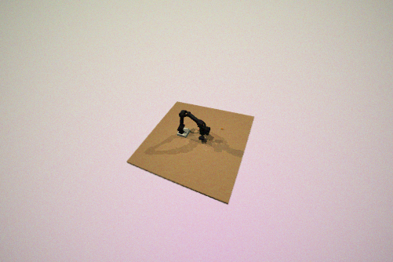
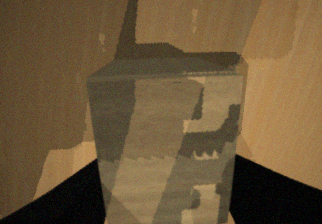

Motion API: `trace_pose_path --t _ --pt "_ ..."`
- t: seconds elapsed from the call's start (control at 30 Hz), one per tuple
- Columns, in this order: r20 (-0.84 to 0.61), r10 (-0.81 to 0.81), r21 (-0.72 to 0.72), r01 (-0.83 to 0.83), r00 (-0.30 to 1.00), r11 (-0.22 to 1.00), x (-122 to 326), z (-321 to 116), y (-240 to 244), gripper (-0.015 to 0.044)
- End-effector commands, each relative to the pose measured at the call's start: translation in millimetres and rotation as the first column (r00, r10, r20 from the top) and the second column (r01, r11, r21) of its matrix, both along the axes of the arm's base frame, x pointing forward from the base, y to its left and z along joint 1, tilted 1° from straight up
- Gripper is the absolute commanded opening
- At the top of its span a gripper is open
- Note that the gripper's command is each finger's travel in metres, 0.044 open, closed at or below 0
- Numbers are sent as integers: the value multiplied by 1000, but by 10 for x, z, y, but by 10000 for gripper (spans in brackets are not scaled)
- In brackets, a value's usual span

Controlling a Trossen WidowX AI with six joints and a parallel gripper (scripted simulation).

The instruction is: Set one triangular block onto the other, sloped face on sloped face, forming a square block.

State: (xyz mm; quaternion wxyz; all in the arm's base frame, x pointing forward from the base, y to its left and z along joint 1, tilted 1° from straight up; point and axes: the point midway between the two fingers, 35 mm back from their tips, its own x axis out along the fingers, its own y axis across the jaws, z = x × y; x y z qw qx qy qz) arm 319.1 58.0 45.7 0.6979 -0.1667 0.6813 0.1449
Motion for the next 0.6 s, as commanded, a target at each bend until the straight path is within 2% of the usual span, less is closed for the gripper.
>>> trace_pose_path --t 0.0,0.57 --pt "0 -4 2 4 1000 1000 -1 -7 4 0" --pt "-7 -4 -2 4 1000 1000 -18 -17 -1 0"
